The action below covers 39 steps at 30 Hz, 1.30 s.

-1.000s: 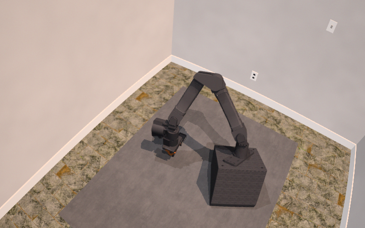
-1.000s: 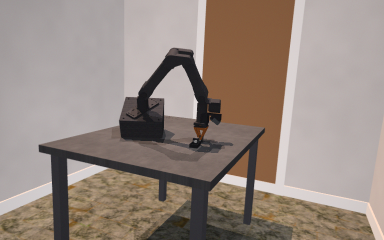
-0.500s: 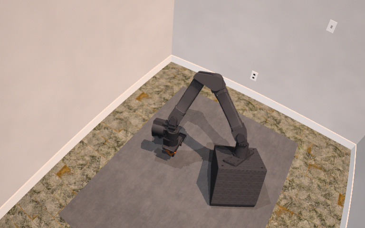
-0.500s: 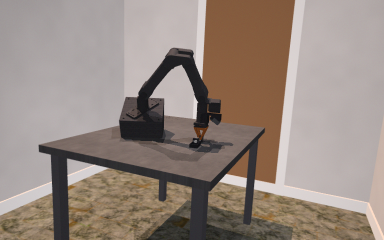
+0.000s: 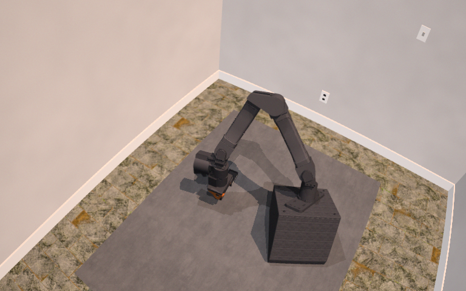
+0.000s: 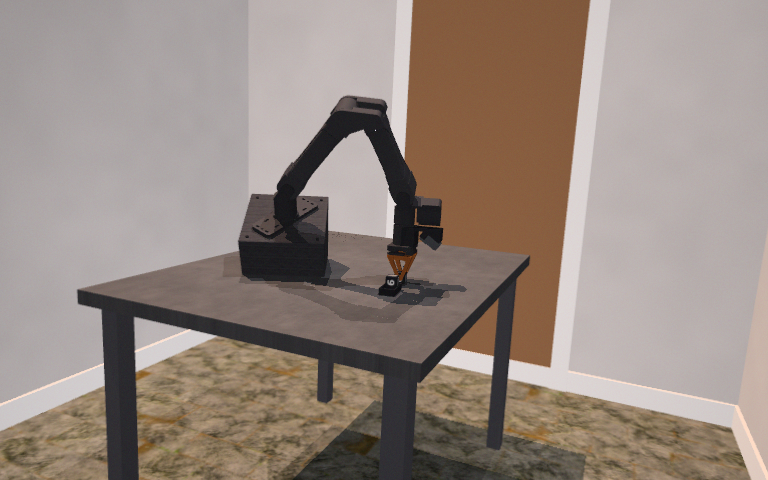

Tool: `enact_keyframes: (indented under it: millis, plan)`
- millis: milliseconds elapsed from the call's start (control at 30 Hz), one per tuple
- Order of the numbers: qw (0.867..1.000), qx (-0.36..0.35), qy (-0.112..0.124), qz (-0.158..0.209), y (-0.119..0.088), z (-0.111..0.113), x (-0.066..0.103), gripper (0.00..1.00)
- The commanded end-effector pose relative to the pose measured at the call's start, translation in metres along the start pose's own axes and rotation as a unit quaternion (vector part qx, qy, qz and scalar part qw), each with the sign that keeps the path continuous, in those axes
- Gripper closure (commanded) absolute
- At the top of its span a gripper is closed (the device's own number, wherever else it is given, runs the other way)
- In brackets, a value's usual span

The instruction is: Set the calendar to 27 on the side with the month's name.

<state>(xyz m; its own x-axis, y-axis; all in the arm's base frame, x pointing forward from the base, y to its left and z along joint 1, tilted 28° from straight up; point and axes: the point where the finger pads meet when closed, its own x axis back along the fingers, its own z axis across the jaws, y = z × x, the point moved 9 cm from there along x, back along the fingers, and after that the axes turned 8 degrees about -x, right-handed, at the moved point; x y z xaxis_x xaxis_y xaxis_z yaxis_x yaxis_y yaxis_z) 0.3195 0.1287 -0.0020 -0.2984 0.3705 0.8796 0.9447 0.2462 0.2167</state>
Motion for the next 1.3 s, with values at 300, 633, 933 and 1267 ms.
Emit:
enact_keyframes:
  millis: [300, 633, 933, 1267]
  plan:
    - [1.000, 0.000, 0.002, -0.005, 0.002, 0.001, 0.002, 0.55]
    - [1.000, 0.000, 0.002, -0.005, 0.002, 0.001, 0.010, 0.55]
    - [1.000, 0.000, 0.002, -0.005, 0.002, 0.001, 0.054, 0.55]
    - [1.000, 0.000, 0.002, -0.005, 0.002, 0.001, 0.087, 0.55]
